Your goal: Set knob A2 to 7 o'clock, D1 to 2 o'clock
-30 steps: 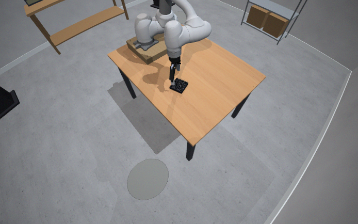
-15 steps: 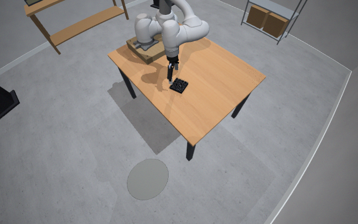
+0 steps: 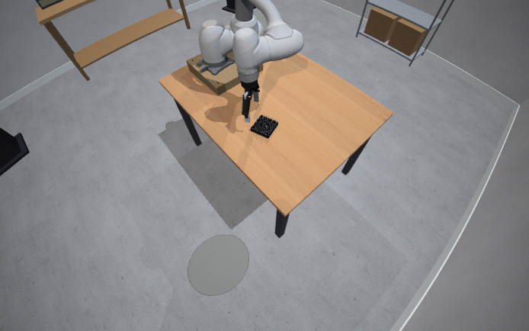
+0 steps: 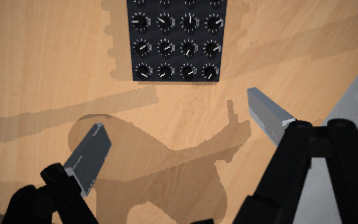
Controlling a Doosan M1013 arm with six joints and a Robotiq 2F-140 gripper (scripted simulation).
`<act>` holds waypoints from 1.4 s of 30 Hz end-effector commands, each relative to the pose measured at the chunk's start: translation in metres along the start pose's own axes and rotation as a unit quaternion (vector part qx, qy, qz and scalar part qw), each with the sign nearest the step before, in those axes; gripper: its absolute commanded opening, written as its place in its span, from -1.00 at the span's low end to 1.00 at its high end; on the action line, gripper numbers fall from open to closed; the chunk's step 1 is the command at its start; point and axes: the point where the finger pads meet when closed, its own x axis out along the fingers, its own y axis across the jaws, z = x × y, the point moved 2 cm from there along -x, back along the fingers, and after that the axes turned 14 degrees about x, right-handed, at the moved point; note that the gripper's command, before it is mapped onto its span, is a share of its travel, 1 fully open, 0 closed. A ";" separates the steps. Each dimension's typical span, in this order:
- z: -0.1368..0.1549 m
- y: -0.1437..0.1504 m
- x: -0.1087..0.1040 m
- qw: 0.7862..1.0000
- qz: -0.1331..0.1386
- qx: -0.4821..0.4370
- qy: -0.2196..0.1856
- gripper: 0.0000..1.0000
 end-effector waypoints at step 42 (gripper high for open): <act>0.009 0.000 0.000 1.000 0.000 0.000 0.000 1.00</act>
